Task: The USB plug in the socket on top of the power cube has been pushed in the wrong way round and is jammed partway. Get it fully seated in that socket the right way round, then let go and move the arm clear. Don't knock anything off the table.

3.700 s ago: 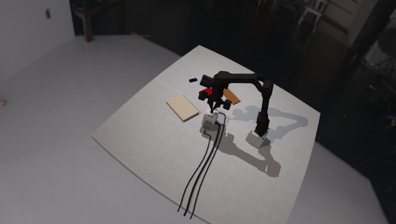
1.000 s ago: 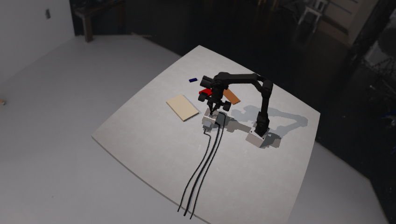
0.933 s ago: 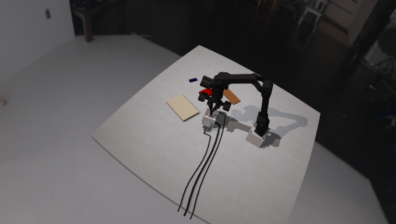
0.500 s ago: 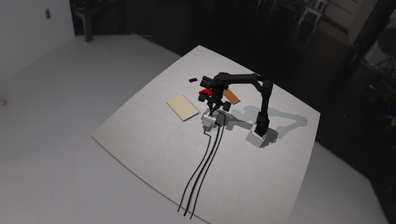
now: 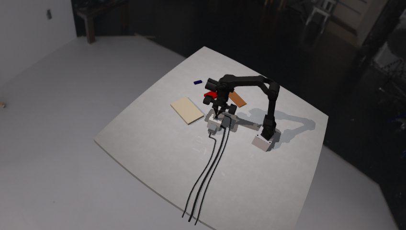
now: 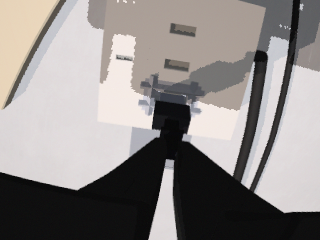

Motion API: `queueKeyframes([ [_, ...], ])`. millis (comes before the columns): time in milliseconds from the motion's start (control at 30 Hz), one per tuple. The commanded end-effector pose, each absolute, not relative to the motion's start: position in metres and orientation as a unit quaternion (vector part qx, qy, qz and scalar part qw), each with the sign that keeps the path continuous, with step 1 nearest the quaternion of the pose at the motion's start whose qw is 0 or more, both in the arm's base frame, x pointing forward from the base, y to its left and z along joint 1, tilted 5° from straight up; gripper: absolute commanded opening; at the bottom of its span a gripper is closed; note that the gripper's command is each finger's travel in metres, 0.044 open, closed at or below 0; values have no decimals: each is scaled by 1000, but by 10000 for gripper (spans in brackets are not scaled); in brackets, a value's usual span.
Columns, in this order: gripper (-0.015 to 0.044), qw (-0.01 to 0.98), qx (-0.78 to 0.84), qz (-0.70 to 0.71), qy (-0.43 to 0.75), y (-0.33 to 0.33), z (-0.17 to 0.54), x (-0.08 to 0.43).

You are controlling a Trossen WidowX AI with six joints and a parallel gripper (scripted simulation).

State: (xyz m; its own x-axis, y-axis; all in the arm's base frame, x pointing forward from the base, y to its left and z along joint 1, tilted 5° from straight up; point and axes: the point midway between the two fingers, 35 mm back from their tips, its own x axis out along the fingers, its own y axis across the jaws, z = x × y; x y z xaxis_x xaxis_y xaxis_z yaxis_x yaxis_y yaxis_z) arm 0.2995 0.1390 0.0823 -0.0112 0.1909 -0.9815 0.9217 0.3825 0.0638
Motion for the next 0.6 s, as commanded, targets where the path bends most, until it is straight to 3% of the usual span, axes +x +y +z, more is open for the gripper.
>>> queueKeyframes([
  [0, 0, 545, 443, -334, 629, 140, 80, 299],
  [567, 0, 545, 443, -334, 629, 140, 78, 299],
])
